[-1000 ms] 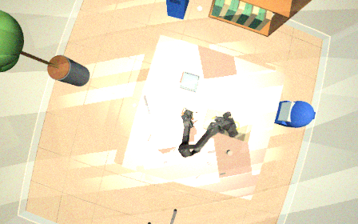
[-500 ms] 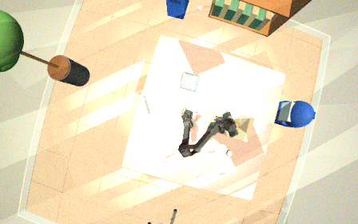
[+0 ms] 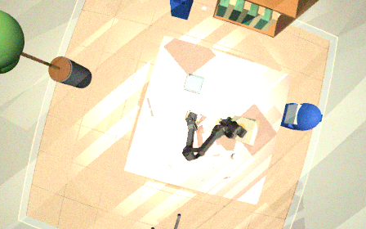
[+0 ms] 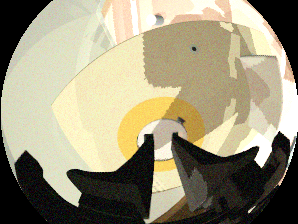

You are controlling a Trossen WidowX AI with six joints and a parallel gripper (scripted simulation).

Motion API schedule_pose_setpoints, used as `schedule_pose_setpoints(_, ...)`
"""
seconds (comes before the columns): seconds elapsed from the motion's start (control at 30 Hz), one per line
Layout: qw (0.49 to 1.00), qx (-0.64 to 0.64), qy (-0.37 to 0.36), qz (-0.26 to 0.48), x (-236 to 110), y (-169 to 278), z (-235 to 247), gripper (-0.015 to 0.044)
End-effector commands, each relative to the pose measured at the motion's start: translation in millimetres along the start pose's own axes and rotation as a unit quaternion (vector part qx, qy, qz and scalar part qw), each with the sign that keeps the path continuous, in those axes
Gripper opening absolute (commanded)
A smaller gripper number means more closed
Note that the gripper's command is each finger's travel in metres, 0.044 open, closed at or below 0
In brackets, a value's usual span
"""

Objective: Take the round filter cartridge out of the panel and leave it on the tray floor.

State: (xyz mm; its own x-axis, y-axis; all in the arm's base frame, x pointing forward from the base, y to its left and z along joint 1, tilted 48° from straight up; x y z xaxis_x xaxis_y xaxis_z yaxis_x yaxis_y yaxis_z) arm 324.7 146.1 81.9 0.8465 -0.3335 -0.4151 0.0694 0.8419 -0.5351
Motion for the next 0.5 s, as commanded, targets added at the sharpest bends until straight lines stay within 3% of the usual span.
schedule_pose_setpoints(0.0, 0.998, -0.063, 0.009, -0.001, 11.3, -2.3, -0.8, 0.0)
schedule_pose_setpoints(0.47, 0.953, -0.302, 0.009, 0.001, 12.6, -2.4, -0.8, 0.0)
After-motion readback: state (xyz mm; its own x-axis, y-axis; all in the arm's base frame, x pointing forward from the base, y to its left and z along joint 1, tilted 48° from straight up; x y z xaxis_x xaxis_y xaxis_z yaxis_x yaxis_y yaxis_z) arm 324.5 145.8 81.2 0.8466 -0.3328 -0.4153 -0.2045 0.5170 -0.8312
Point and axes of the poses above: the point midway between the two fingers, 35 mm back from their tips, its own x axis out along the fingers, its own z axis across the jaws, y = z × x, the point moved 1 cm from there along -x, back along the fingers, and after that the axes turned 5 degrees about -x, right-handed, at the moved point
